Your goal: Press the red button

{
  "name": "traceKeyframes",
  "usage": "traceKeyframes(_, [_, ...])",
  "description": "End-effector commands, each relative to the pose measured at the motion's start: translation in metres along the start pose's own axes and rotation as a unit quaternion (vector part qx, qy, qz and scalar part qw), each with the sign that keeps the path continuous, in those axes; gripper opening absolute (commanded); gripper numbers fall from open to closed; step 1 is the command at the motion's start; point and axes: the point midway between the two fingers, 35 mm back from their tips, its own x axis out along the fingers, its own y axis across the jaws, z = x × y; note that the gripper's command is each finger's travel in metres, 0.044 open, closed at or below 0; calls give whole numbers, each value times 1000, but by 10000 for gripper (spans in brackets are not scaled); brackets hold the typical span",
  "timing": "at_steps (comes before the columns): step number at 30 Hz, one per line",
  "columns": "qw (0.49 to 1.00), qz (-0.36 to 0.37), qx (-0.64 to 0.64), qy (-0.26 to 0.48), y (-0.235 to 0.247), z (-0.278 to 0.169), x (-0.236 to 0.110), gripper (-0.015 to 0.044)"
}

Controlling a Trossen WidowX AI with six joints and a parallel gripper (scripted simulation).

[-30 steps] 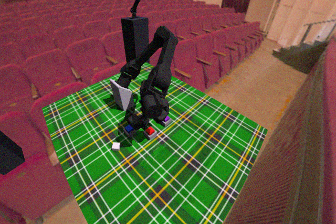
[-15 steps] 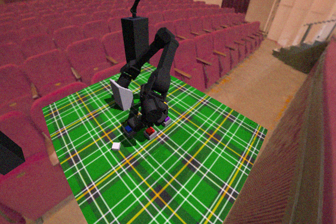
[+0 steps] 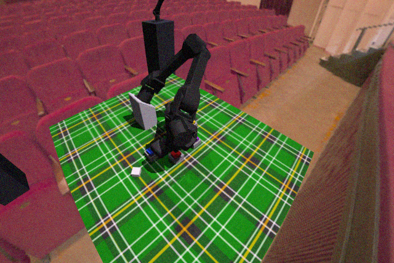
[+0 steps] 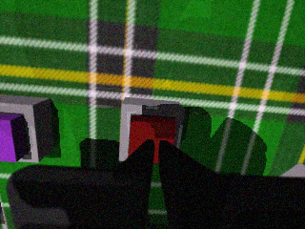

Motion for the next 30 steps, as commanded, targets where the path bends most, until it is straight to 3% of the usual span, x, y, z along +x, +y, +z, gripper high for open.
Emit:
traceKeyframes(1, [1000, 4, 5, 4, 1, -3, 9, 20])
traceKeyframes(28, [1000, 5, 5, 4, 2, -4, 21, 20])
traceKeyframes(30, [1000, 2, 2, 1, 0, -2, 9, 20])
